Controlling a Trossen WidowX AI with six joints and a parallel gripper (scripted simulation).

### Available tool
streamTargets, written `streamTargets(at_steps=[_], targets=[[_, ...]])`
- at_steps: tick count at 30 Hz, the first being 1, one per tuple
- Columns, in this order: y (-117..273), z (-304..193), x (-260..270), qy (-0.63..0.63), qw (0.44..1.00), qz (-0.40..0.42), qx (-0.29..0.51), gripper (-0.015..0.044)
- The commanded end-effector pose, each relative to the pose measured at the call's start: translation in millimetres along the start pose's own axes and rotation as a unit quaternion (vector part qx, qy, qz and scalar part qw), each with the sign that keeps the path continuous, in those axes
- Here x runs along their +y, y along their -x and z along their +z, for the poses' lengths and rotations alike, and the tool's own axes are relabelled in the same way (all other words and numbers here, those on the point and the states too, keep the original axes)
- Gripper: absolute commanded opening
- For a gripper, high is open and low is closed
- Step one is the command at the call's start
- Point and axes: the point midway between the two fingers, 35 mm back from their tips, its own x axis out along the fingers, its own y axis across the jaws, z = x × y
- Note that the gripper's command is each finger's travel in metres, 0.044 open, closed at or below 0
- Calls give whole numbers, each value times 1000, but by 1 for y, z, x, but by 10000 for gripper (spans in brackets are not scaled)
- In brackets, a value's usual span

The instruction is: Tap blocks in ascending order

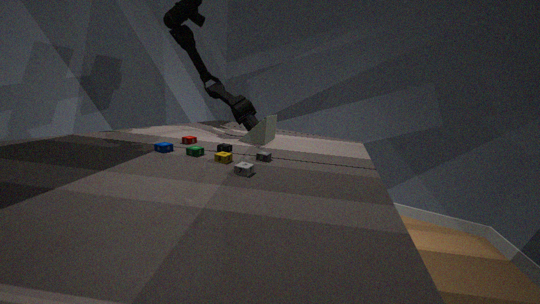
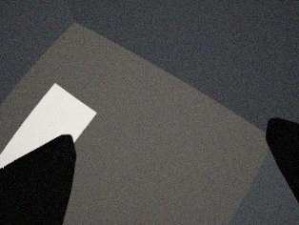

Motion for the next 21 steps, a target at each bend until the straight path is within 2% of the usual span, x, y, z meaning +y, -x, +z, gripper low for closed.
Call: streamTargets(at_steps=[1, 4, 7, 10, 15, 21], targets=[[0, -3, 5, -17, 1000, 4, 7, 400], [2, -38, 76, -236, 963, 61, 114, 400], [7, -49, 109, -321, 929, 84, 161, 400], [19, -57, 158, -432, 864, 115, 230, 400], [54, -54, 250, -601, 689, 167, 368, 400], [115, -15, 343, -704, 422, 214, 529, 400]])
